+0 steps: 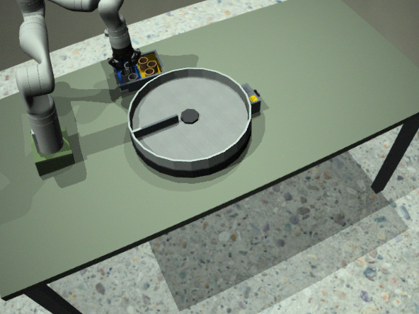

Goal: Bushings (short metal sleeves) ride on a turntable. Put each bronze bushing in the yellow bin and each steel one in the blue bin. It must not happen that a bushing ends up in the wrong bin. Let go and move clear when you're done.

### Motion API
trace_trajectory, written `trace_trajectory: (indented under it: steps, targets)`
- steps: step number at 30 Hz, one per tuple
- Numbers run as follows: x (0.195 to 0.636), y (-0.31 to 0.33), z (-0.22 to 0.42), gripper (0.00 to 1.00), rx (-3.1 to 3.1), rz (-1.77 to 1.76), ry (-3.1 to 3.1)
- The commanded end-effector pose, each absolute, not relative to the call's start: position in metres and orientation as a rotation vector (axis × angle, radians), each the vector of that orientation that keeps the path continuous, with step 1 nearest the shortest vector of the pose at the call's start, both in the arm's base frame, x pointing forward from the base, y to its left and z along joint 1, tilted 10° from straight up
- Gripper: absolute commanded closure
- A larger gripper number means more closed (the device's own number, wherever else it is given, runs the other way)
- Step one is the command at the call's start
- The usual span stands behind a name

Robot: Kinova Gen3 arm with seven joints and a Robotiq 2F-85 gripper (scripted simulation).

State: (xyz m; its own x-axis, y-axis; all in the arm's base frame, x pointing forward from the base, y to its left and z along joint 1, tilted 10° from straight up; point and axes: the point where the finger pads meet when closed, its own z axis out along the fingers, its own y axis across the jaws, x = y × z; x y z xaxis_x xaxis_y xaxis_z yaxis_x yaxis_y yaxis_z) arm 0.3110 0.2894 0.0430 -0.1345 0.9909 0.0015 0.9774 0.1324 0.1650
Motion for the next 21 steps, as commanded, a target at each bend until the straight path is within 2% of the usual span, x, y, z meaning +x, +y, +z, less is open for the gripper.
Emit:
trace_trajectory:
  steps: [1,21]
  targets:
    - [0.3109,0.29,0.0448,0.81,1.992,0.194,2.281]
    - [0.3101,0.2899,0.0495,0.81,1.992,0.194,2.281]
